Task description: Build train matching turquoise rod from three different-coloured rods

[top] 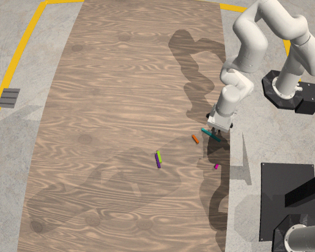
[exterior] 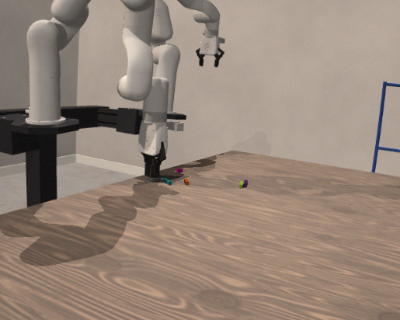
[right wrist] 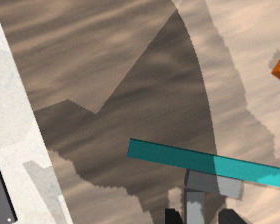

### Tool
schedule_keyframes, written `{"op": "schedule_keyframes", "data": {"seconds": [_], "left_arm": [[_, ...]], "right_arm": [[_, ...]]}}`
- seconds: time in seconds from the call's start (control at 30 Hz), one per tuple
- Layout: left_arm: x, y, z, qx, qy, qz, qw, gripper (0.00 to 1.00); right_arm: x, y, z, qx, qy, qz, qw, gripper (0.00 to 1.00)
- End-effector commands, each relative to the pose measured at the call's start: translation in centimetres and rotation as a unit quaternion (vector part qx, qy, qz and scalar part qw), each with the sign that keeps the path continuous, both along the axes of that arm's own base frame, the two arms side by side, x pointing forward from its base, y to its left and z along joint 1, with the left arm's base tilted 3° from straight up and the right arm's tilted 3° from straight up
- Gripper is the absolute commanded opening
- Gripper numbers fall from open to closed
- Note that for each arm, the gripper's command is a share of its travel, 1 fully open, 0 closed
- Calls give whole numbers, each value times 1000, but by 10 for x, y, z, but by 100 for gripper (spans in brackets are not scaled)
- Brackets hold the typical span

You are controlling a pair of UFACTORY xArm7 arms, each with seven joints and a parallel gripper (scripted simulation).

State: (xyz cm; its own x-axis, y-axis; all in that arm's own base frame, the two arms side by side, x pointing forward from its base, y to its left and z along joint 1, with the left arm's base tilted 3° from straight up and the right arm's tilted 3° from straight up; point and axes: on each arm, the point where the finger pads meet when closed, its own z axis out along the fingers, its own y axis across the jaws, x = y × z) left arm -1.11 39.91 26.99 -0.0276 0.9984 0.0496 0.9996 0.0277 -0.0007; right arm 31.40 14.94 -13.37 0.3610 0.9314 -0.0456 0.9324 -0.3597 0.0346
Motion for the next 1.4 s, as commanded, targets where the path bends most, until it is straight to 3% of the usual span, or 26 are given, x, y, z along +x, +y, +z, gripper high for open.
{"op": "schedule_keyframes", "data": {"seconds": [0.0, 1.37], "left_arm": [[0, 1, 2, 2, 0, 0, 1000, 100], [0, 1, 2, 2, 0, 0, 1000, 100]], "right_arm": [[1, 1, 1, 1, -1, 0, 1000, 26], [1, 0, -11, 1, -1, 0, 1000, 26]]}}
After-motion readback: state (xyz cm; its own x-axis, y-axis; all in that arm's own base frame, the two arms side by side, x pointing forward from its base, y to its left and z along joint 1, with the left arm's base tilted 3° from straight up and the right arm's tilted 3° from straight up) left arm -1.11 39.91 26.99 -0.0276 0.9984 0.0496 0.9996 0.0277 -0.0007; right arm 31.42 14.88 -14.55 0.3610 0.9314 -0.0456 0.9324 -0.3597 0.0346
